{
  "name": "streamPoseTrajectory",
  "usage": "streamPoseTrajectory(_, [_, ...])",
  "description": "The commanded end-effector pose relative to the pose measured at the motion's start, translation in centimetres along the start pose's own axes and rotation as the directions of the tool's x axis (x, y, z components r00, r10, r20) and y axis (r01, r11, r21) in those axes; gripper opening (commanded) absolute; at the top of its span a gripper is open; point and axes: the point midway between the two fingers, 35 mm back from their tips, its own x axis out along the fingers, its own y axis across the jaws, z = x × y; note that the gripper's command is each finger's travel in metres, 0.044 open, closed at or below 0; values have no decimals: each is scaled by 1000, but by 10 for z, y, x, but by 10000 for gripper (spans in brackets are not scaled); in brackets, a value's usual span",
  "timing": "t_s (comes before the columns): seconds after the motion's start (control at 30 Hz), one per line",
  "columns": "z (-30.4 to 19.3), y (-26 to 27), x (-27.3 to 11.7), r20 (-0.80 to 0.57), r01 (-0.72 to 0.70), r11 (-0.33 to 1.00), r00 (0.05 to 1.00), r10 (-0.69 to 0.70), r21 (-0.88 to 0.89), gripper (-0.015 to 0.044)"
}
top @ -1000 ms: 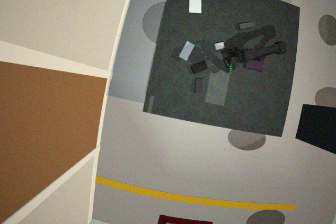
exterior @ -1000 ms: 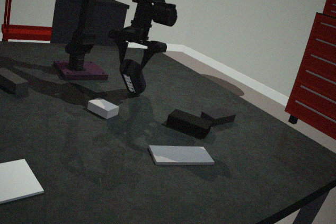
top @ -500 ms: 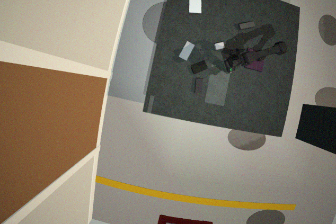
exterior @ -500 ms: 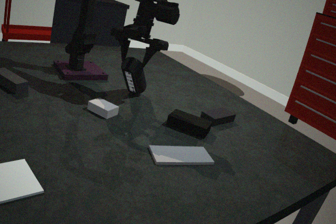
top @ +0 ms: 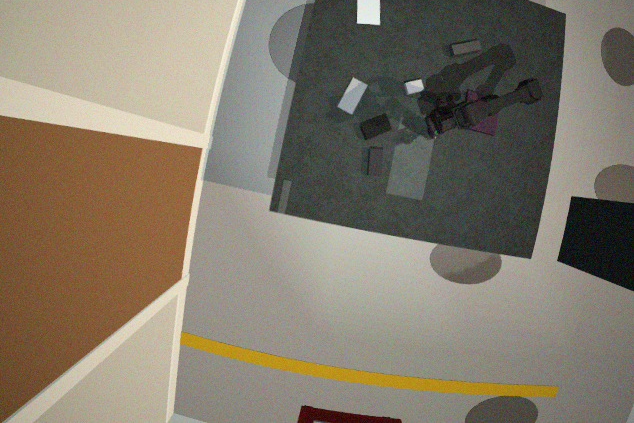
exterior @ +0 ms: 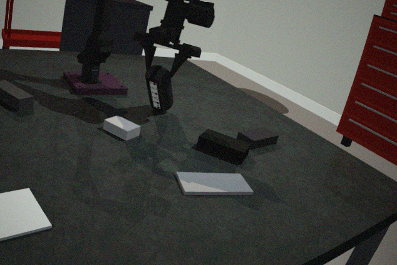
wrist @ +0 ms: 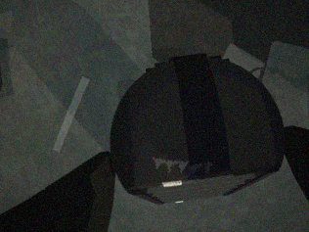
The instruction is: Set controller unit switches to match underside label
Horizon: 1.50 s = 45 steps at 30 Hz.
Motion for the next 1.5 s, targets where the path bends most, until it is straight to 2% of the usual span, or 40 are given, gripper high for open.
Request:
streamPoseTrajectory(0.0, [-5,0,-3,3,-3,1000,1000,3,0,336])
streamPoseTrajectory(1.47, [-41,0,-15,83,-3,1000,997,3,0,336])
